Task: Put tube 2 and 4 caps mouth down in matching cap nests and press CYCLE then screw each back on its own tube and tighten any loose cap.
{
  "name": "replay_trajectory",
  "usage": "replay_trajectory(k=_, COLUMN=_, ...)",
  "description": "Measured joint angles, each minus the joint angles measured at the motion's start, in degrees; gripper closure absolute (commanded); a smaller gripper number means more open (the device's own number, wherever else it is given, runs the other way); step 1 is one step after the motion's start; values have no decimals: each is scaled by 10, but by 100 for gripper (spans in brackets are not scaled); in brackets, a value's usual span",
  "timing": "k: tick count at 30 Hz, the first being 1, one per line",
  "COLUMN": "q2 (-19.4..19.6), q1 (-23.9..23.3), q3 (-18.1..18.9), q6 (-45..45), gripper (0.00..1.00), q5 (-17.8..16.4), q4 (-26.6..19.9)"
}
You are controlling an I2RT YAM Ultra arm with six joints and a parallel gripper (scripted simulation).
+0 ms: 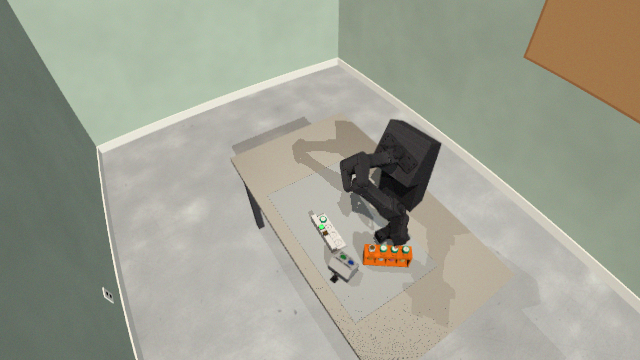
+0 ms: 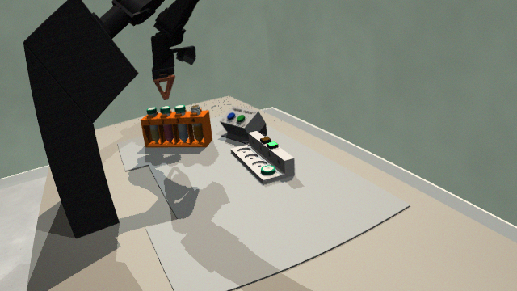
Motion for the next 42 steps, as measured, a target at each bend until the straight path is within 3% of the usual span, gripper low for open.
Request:
replay_trajectory(k=6, q2=-90, q1=-85, q3=-71, q6=-75, gripper=53, q5=-38, q4=16)
replay_trajectory(k=11, q2=-158, q1=-167, q3=-114, q6=-136, gripper=53, q5=-93, q4=27)
replay_trajectory(k=16, q2=-195, q1=-223, q3=-132, q6=-182, gripper=53, q5=-145, q4=28)
replay_trajectory(k=24, q2=-261, q1=-399, q3=-151, q6=-274, gripper=53, q5=-272, q4=13)
replay_trajectory(k=29, q2=-270, q1=-512, q3=-141, q6=-333, gripper=53, q5=-361, q4=0)
replay_trajectory(k=33, q2=-265, q1=-561, q3=-132, q6=-369, gripper=53, q5=-421, q4=-9)
replay_trajectory(k=42, q2=-205, q1=-744, q3=-60, q6=-465, gripper=53, q5=-569, q4=-39)
